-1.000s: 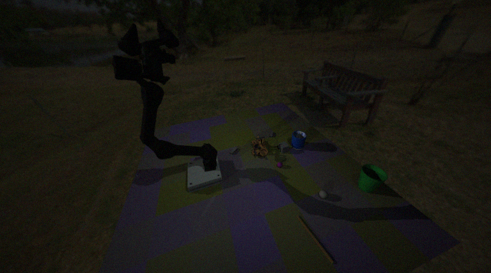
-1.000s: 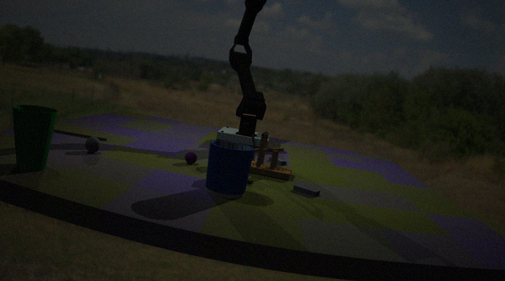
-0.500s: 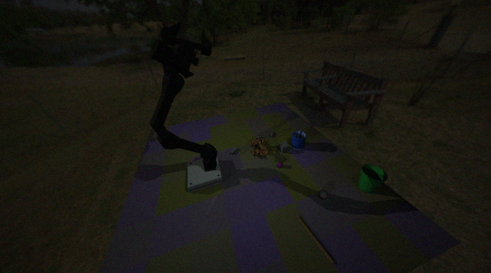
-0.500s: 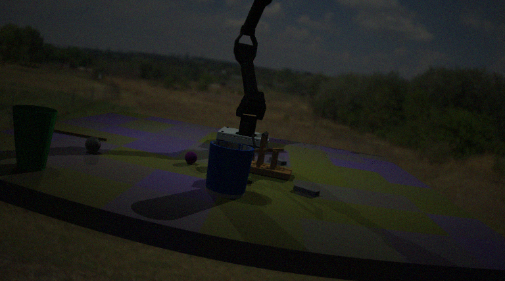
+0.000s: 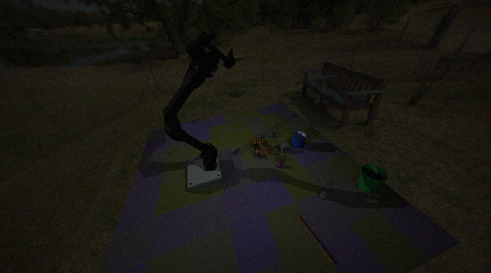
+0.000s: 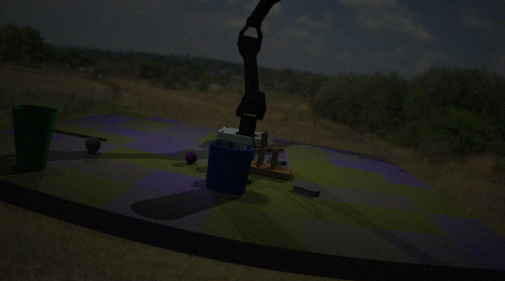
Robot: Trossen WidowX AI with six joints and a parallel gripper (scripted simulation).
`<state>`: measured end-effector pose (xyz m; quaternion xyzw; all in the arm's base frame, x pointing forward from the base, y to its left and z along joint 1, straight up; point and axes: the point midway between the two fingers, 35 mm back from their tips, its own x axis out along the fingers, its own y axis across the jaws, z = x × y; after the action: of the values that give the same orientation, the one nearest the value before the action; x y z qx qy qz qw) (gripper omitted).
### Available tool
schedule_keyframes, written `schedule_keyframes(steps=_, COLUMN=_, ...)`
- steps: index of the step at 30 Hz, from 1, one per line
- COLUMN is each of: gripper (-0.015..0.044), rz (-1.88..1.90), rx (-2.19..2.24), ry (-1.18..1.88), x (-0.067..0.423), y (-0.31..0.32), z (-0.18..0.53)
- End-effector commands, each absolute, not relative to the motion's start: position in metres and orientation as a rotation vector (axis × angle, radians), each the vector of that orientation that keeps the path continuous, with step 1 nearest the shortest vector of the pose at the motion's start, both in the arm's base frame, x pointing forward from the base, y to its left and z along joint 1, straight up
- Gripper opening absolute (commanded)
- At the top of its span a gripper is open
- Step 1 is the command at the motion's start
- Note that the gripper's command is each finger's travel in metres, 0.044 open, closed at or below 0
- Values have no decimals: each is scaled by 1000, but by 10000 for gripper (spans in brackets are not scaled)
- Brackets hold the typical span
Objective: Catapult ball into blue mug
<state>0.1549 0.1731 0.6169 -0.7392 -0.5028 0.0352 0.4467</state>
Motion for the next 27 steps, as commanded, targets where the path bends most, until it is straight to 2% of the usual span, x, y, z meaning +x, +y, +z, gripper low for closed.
schedule_keyframes(steps=1, gripper=440, rz=231, rx=-1829, ry=-1141, x=188, y=192, z=588)
schedule_keyframes(steps=11, gripper=440, rz=484, rx=-1820, ry=-844, x=254, y=207, z=521)
schedule_keyframes(steps=27, gripper=440, rz=861, rx=-1686, ry=-354, x=323, y=225, z=405)
